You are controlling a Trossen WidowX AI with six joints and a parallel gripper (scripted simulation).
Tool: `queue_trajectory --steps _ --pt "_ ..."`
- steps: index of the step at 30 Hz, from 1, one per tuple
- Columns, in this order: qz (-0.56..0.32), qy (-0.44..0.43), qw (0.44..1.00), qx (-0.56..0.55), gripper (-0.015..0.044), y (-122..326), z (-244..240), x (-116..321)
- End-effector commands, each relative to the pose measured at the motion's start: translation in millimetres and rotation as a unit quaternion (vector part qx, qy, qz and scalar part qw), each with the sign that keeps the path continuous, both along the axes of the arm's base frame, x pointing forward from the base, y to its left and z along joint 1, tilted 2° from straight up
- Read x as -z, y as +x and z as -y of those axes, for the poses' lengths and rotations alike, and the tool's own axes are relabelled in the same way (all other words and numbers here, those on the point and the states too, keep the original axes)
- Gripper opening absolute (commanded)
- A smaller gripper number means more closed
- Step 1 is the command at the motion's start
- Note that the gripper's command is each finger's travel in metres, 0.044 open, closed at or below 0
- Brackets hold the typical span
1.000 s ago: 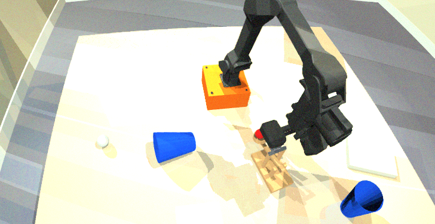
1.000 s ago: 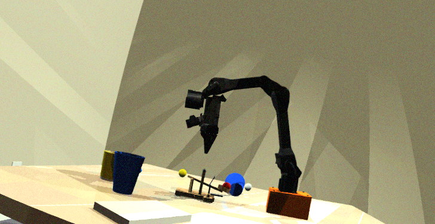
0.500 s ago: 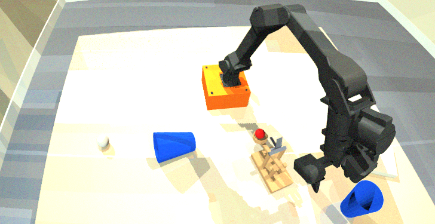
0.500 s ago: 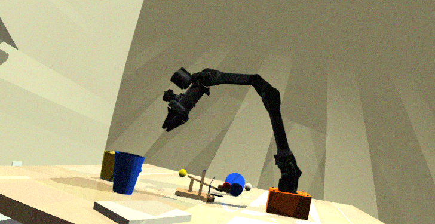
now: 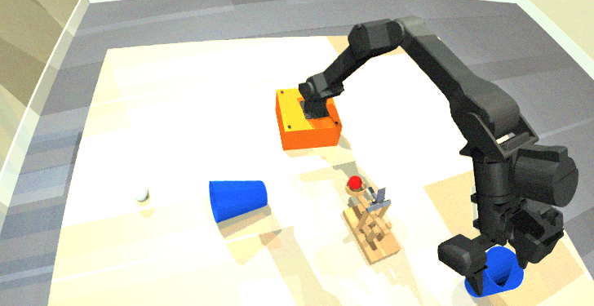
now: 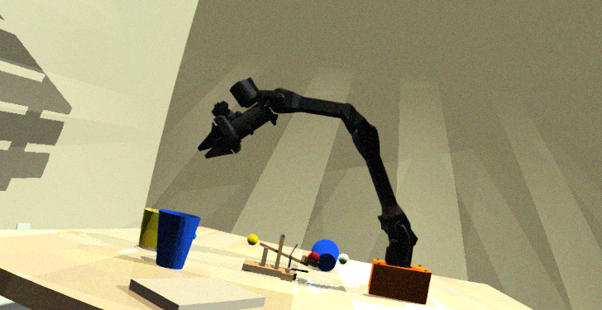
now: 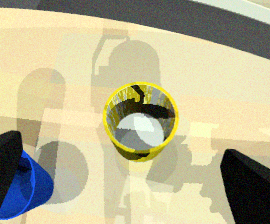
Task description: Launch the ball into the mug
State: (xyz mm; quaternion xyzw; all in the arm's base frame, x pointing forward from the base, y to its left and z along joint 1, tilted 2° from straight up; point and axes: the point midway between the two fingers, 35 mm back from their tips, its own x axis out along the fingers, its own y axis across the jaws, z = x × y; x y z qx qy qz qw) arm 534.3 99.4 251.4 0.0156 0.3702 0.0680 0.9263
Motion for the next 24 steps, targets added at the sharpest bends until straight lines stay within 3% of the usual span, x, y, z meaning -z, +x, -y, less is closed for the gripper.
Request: queue_trajectory --steps 1,10,24 --pt "-0.002 0.002 1.000 0.000 0.0440 2.2 -1.1 3.4" --pt "-0.002 0.002 1.000 0.000 0.0440 2.2 -1.1 3.4" --pt "-0.002 0.002 1.000 0.000 0.0073 2.2 -1.1 3.4"
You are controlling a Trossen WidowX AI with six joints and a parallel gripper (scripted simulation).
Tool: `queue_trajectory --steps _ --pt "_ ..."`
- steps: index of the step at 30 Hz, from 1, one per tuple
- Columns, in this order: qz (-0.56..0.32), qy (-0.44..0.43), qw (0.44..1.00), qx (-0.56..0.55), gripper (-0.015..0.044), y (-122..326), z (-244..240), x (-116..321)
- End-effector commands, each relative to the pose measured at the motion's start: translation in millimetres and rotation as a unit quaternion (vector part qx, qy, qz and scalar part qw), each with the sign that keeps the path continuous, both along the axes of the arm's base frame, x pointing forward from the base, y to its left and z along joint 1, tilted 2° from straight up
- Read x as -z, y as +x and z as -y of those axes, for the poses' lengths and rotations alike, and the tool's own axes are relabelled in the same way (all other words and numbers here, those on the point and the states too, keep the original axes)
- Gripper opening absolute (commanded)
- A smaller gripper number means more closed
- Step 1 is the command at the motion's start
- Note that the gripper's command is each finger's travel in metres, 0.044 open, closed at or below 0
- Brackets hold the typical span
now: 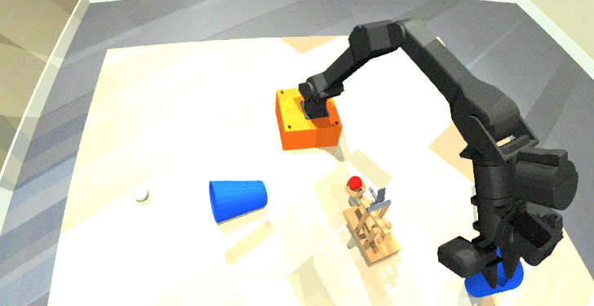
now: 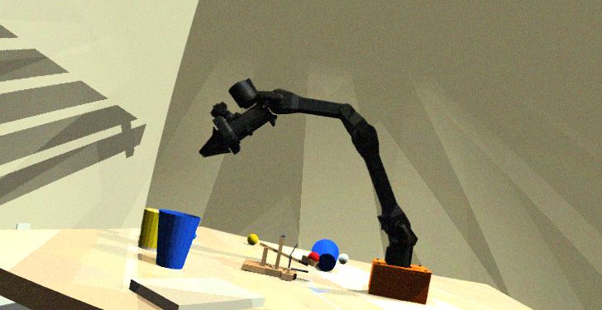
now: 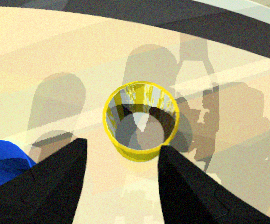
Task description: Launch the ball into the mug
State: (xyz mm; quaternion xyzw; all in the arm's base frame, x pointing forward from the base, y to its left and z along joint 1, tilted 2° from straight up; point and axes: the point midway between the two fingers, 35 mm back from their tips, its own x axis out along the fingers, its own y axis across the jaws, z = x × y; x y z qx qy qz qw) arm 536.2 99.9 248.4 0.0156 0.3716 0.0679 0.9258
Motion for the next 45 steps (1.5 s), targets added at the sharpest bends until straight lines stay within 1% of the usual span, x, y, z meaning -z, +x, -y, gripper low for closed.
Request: queue_trajectory --steps 1,3,12,16,31,38,45 --pt "0.000 0.003 1.000 0.000 0.0046 0 -1 0" --pt "0.000 0.003 1.000 0.000 0.0000 0 -1 0" --pt "-0.001 0.002 1.000 0.000 0.0000 0 -1 1" --pt "-0.014 -0.013 1.000 -0.010 0.0000 -6 -6 9" --pt "-0.109 -0.127 0.981 -0.096 0.0000 -62 -35 65" --pt "-0.161 -0.195 0.956 -0.146 0.0000 -95 -45 93" --pt "-0.210 -0.264 0.920 -0.200 0.0000 -130 -49 116"
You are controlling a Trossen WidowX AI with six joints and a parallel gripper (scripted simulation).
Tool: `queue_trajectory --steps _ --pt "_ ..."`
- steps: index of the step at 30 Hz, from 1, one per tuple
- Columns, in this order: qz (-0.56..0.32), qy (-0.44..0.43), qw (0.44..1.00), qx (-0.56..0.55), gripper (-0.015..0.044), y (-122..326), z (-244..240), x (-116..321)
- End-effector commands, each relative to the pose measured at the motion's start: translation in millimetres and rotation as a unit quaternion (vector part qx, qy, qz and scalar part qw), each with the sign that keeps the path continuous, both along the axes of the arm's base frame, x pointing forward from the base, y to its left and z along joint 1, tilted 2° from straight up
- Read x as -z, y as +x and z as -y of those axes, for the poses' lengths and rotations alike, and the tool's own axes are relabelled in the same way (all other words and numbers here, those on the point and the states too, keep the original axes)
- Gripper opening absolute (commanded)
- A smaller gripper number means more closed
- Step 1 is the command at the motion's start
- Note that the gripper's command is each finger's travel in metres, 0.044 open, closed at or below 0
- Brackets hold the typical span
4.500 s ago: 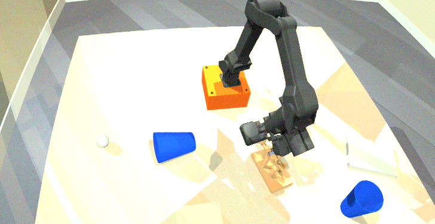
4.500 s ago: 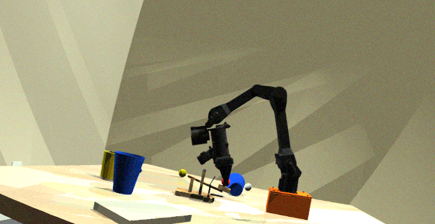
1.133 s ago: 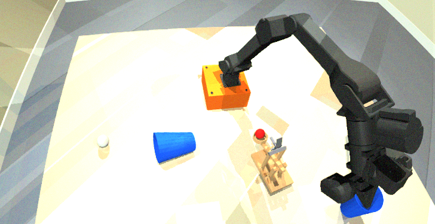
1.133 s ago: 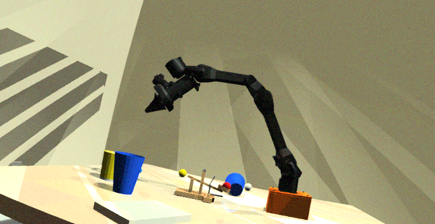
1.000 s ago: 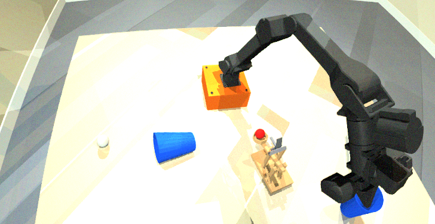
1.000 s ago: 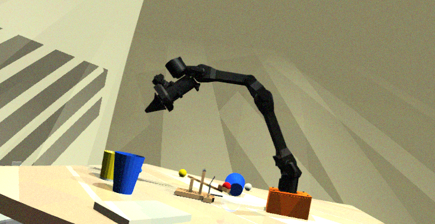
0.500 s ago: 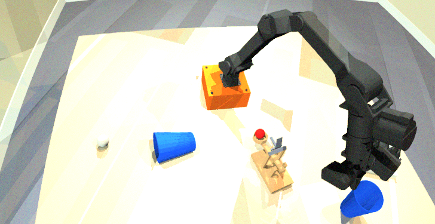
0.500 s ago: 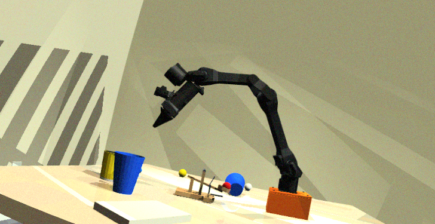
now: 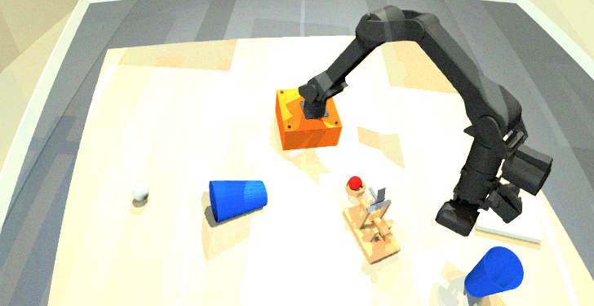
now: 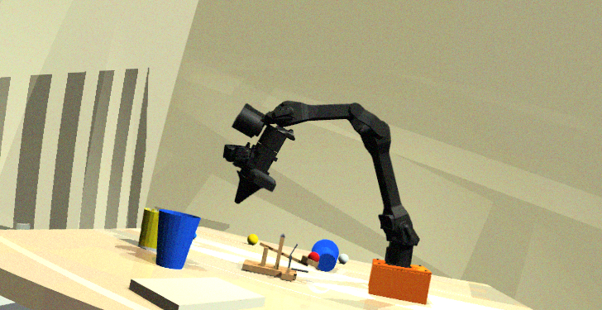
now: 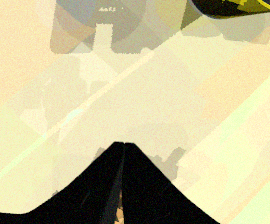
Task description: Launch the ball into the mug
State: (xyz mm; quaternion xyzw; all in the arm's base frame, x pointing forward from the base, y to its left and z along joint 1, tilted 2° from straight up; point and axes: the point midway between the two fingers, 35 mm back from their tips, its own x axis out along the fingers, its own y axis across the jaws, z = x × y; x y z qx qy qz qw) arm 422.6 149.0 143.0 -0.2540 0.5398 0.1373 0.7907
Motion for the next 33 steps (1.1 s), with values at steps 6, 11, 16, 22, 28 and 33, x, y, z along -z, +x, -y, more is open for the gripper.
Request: queue_trajectory --steps 6,11,16,22,28,33 --pt "-0.071 -0.095 0.990 -0.080 0.0000 -47 -1 28" --pt "-0.108 -0.147 0.975 -0.128 0.0000 -72 1 39" --pt "-0.144 -0.197 0.954 -0.176 0.0000 -97 5 48" --pt "-0.186 -0.257 0.919 -0.235 0.0000 -125 12 55" --pt "-0.227 -0.314 0.874 -0.293 0.0000 -151 21 59" --pt "-0.259 -0.359 0.830 -0.340 0.0000 -171 29 60"
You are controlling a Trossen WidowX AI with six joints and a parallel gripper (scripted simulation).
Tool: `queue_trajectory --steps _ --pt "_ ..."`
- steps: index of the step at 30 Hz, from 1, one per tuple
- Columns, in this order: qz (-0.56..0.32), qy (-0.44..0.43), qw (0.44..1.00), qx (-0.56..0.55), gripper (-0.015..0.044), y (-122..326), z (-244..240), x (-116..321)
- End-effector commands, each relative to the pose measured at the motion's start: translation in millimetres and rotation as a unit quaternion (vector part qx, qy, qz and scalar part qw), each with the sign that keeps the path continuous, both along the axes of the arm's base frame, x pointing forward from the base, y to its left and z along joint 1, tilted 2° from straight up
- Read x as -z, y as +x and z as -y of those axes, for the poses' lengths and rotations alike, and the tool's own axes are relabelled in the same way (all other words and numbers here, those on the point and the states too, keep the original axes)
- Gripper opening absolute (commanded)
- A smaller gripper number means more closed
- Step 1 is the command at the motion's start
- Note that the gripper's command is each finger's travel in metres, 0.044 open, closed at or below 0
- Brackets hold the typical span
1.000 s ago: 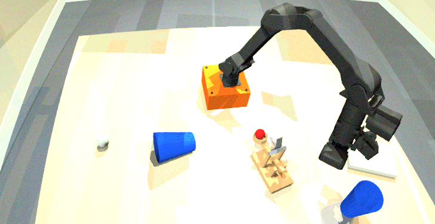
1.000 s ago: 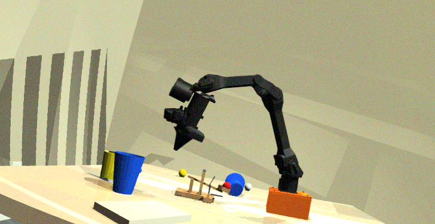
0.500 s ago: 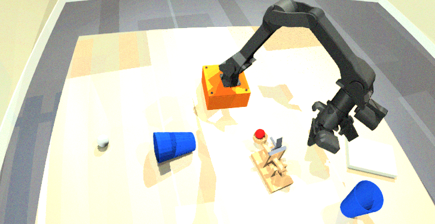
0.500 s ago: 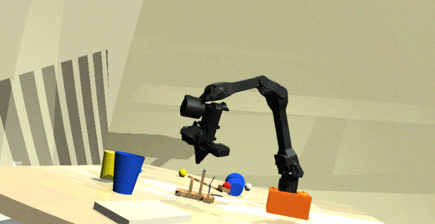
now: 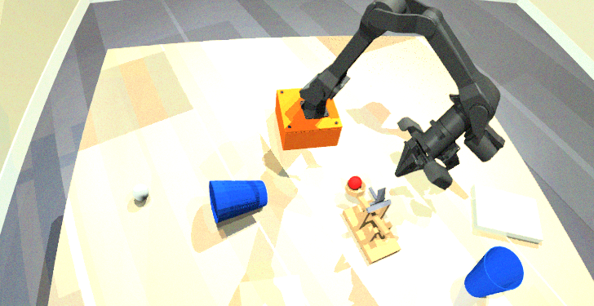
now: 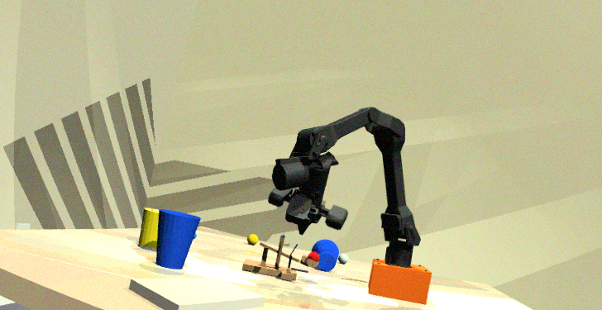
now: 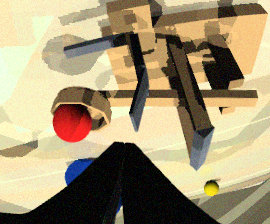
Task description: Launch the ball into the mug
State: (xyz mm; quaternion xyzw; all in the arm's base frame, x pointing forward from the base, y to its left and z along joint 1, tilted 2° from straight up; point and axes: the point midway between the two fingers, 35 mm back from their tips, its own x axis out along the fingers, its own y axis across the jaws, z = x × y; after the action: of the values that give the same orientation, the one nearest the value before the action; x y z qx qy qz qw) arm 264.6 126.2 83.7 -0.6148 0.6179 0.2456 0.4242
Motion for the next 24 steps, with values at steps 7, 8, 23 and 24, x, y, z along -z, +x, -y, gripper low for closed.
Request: queue_trajectory --steps 7,8,23,24 --pt "-0.080 -0.106 0.985 -0.108 0.0000 -37 19 -1" --pt "-0.084 -0.111 0.984 -0.114 0.0000 -38 20 -1" --pt "-0.086 -0.113 0.983 -0.115 0.0000 -36 19 12" --pt "-0.086 -0.113 0.983 -0.115 0.0000 -36 19 14"
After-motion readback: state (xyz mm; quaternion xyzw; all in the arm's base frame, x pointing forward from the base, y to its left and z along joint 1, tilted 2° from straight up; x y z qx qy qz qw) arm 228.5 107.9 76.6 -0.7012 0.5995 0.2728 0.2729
